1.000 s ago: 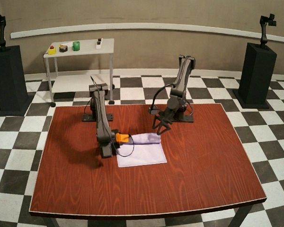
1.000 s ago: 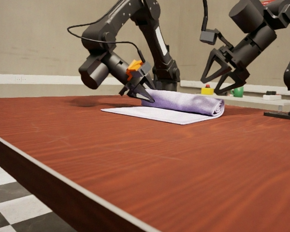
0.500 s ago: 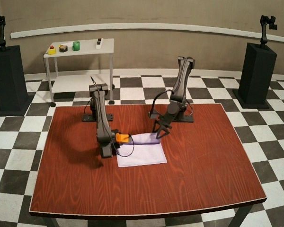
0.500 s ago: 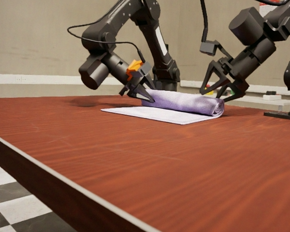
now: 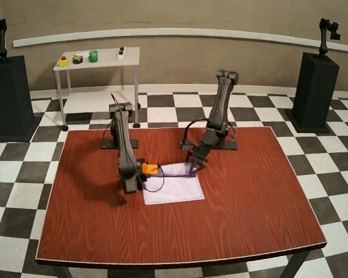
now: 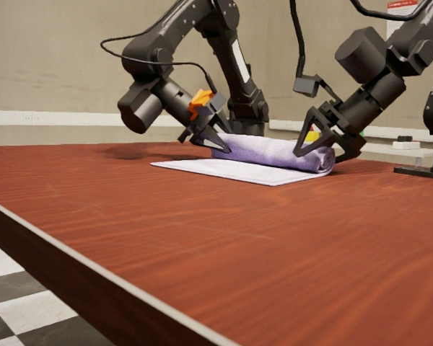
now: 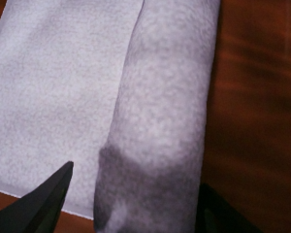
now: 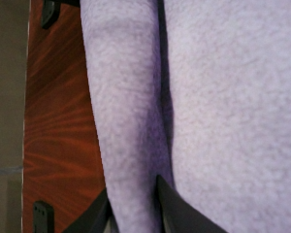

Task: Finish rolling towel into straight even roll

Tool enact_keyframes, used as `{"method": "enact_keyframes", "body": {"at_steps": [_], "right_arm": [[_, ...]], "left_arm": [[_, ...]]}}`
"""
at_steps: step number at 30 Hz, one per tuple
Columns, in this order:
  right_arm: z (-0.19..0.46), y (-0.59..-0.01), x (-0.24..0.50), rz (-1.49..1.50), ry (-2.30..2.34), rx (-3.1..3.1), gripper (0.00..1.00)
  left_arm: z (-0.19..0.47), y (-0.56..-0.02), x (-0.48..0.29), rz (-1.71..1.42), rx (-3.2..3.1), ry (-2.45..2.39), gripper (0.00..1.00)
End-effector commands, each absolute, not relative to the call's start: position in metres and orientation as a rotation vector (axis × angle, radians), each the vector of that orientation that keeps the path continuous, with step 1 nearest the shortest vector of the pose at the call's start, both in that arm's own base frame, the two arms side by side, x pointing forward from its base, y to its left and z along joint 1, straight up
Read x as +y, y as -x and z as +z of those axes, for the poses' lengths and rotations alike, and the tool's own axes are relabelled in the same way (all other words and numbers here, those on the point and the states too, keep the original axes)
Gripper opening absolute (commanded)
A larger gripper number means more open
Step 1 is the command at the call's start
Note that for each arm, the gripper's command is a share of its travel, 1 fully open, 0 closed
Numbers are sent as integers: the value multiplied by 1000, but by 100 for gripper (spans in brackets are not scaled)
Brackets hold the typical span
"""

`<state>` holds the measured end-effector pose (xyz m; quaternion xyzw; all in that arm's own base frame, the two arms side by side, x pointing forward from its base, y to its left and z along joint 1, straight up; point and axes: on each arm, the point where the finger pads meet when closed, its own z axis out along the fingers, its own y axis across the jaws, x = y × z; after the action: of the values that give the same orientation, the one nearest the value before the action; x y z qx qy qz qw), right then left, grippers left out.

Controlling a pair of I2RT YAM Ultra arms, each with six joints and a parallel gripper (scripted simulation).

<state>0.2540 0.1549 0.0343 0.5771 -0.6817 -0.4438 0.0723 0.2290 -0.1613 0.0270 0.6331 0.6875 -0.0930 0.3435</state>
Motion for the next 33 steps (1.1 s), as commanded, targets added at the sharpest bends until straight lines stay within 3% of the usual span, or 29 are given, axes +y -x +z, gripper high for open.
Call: {"method": "enact_keyframes", "body": {"at_steps": [1, 10, 24, 32, 33], "right_arm": [[30, -258, 157, -1322, -1763, -2039, 26], [30, -258, 157, -1322, -1763, -2039, 26], [30, -258, 157, -1322, -1763, -2039, 26], [30, -258, 157, -1322, -1763, -2039, 26], [30, -258, 157, -1322, -1763, -2039, 30]], "left_arm": [[39, -243, -170, -224, 1746, -1626, 85], [39, -243, -170, -224, 1746, -1626, 47], [39, -243, -170, -224, 1746, -1626, 34], [39, -243, -170, -224, 1746, -1626, 32], [39, -243, -170, -224, 1746, -1626, 32]]}}
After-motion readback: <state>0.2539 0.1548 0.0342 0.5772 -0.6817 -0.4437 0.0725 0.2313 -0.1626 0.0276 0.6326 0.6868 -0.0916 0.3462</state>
